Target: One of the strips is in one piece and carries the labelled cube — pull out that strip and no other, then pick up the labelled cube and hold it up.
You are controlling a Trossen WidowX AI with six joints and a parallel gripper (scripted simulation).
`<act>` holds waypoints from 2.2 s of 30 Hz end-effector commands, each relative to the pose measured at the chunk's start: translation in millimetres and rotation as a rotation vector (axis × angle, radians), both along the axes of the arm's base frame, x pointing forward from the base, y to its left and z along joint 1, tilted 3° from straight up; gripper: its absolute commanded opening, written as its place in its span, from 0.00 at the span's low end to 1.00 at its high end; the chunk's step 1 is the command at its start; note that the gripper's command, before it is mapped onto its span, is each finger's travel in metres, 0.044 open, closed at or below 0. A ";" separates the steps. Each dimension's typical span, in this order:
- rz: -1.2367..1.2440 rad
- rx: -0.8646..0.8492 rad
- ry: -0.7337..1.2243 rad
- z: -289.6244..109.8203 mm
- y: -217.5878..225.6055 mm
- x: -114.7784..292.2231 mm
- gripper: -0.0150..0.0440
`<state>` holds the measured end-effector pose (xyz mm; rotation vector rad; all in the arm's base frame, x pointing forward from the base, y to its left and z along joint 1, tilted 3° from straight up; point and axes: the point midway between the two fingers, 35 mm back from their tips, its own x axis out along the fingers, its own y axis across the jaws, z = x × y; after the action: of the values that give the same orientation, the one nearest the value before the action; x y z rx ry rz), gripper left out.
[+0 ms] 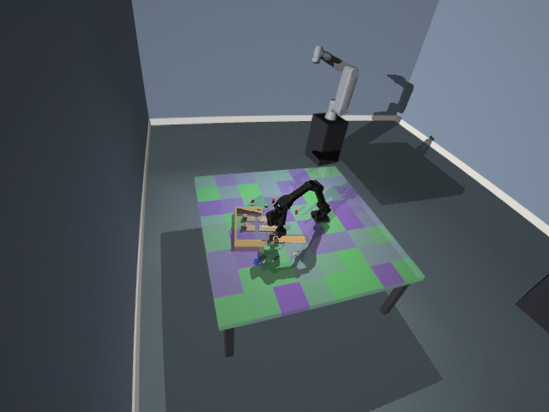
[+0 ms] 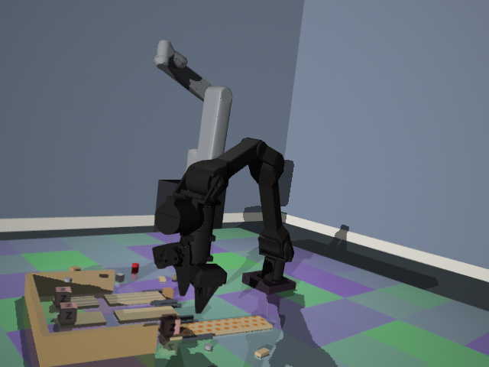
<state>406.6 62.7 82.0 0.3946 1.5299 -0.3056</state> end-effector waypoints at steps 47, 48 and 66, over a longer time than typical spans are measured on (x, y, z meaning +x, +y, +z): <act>0.004 0.003 -0.007 -44.7 -8.6 40.1 0.68; 0.004 0.003 -0.007 -44.7 -8.6 40.1 0.68; 0.004 0.000 -0.008 -40.2 -9.6 38.4 0.25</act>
<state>447.1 53.5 39.6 0.3927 1.5225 -0.2999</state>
